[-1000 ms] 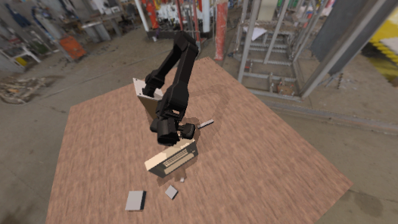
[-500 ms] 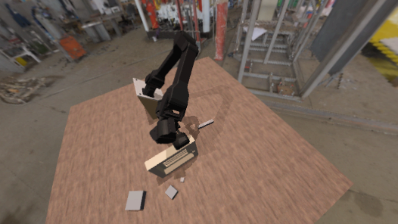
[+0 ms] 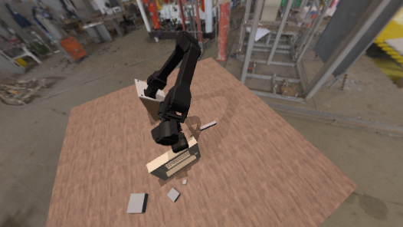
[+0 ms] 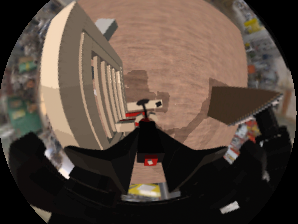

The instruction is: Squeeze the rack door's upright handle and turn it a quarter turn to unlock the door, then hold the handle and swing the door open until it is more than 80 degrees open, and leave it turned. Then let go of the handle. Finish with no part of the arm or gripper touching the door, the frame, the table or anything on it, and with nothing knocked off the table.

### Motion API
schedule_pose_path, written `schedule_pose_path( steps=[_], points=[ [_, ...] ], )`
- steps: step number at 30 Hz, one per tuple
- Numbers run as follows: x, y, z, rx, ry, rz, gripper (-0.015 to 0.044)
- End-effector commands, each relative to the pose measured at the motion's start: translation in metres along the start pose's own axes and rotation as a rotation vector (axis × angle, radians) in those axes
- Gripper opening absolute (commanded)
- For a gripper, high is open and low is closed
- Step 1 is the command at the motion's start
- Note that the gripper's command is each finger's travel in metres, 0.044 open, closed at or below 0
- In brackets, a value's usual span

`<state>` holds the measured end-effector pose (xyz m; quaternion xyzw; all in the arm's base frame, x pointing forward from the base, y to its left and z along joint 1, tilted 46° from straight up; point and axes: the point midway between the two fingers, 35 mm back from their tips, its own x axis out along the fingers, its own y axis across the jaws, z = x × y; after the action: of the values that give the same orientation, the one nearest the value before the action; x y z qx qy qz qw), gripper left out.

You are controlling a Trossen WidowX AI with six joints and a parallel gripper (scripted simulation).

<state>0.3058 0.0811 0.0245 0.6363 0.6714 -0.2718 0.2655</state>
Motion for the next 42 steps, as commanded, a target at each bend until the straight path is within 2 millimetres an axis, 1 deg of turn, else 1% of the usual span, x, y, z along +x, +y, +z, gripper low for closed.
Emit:
schedule_pose_path(
  steps=[1, 11, 16, 32, 42],
  points=[
    [0.0, 0.0, 0.0, 0.003, 0.002, 0.0, 0.0077],
    [0.0, 0.0, 0.0, 0.003, 0.002, 0.0, 0.001],
    [0.0, 0.0, 0.0, -0.01, 0.002, 0.0, 0.0009],
    [0.0, -0.011, 0.009, -0.317, 0.002, 0.0, 0.0009],
    [0.0, -0.021, 0.018, -0.491, 0.001, -0.001, 0.0009]
  ],
)
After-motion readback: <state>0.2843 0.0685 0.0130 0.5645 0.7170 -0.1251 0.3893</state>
